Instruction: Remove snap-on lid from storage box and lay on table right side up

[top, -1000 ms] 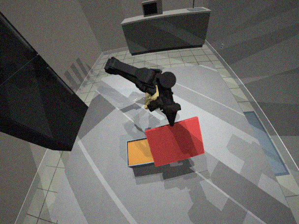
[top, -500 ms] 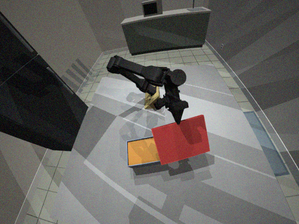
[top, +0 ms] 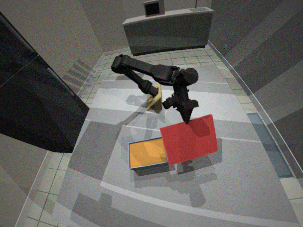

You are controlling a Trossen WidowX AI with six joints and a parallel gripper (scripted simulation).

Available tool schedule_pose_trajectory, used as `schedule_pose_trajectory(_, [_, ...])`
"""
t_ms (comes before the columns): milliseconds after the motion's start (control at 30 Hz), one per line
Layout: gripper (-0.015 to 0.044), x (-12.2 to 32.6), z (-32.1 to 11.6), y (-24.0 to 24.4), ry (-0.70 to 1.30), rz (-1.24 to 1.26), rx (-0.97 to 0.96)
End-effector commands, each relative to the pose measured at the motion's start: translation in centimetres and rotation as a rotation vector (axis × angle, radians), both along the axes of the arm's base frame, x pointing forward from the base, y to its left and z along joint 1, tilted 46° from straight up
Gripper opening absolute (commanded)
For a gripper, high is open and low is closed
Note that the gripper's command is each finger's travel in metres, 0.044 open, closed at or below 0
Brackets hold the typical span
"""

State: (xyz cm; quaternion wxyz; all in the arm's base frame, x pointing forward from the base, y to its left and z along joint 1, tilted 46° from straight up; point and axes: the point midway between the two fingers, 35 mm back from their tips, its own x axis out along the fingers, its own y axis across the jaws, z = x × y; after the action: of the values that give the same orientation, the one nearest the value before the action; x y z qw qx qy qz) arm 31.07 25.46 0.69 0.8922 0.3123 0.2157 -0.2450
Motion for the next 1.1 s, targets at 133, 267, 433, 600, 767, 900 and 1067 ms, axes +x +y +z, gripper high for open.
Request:
schedule_pose_trajectory(133, [0.0,-0.5,-0.7,1.6,-0.013,0.002,0.015])
schedule_pose_trajectory(267, [0.0,-0.8,-1.3,2.1,-0.013,0.002,0.016])
schedule_pose_trajectory(433, [0.0,-1.1,-2.0,2.7,-0.013,0.002,0.016])
schedule_pose_trajectory(600, [0.0,-1.4,-2.7,3.4,-0.013,0.002,0.017])
schedule_pose_trajectory(767, [0.0,-1.8,-3.3,4.1,-0.013,0.002,0.018])
schedule_pose_trajectory(900, [0.0,-2.1,-3.9,4.6,-0.013,0.002,0.018])
schedule_pose_trajectory(1067, [0.0,-2.4,-4.5,5.2,-0.013,0.002,0.019])
